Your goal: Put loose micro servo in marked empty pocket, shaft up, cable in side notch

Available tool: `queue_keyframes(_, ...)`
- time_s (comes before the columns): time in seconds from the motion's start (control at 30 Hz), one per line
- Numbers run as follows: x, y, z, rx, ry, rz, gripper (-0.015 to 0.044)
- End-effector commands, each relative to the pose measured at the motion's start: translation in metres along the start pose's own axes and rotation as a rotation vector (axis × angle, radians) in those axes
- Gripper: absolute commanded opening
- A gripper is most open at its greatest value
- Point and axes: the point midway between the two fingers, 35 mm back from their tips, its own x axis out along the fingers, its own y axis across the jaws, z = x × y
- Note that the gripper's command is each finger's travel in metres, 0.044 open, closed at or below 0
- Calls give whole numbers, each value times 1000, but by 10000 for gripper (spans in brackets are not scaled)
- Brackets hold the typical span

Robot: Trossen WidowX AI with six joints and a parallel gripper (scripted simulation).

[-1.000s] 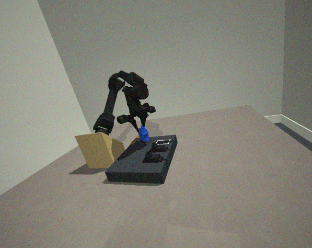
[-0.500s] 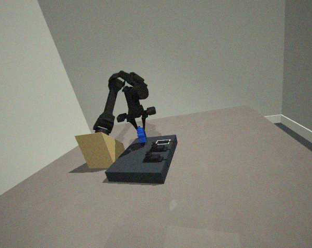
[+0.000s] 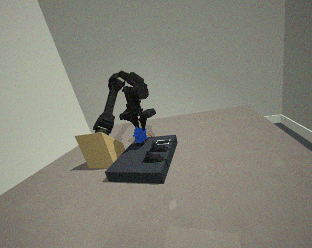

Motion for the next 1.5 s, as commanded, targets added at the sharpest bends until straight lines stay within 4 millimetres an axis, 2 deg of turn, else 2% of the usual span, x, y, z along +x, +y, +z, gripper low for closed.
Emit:
queue_keyframes(0.0, -2, 2, -1, 131, 2, 8, 0)
queue_keyframes(1.17, -2, 2, -1, 1320, 6, 6, 0)
queue_keyframes(1.47, -2, 6, -2, 1368, 7, 6, 0)
